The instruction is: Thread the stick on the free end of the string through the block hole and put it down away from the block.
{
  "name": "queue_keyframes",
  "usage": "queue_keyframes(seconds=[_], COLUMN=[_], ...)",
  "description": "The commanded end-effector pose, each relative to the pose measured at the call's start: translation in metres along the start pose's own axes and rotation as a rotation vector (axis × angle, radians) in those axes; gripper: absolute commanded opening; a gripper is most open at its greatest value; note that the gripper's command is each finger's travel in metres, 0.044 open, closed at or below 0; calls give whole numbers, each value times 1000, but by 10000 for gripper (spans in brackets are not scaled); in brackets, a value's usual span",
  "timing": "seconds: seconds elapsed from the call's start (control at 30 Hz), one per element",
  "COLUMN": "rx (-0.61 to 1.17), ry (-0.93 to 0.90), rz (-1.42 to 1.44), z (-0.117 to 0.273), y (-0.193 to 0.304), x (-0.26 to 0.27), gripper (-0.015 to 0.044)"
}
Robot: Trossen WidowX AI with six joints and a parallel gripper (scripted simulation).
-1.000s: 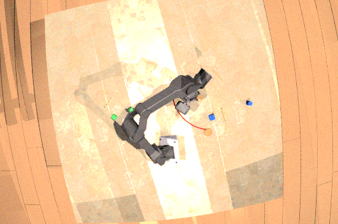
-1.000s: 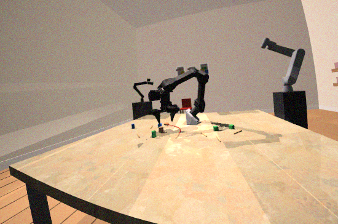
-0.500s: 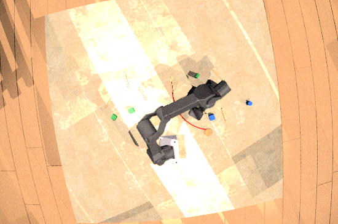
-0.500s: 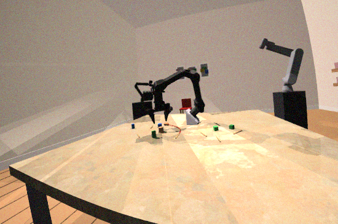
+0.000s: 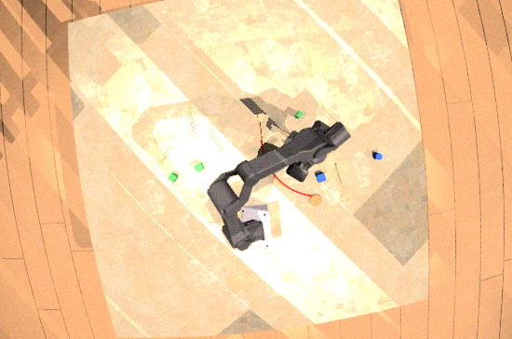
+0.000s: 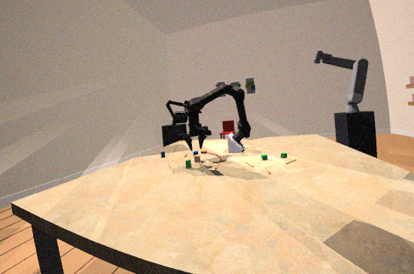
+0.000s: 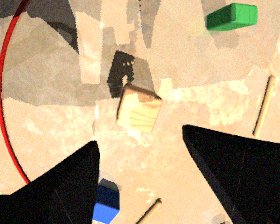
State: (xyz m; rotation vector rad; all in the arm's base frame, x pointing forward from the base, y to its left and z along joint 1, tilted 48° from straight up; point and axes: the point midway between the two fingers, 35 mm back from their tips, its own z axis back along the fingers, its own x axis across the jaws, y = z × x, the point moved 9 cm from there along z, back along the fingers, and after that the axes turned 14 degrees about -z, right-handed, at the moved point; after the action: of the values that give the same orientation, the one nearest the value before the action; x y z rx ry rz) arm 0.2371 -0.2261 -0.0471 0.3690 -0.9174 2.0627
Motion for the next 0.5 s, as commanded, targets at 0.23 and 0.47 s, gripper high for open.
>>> queue_keyframes(seconds=[0.23,0.47], rx=[0,0], ry=[0,0], rz=[0,0], z=[0,0], y=[0,0], x=[0,0], gripper=[243,59])
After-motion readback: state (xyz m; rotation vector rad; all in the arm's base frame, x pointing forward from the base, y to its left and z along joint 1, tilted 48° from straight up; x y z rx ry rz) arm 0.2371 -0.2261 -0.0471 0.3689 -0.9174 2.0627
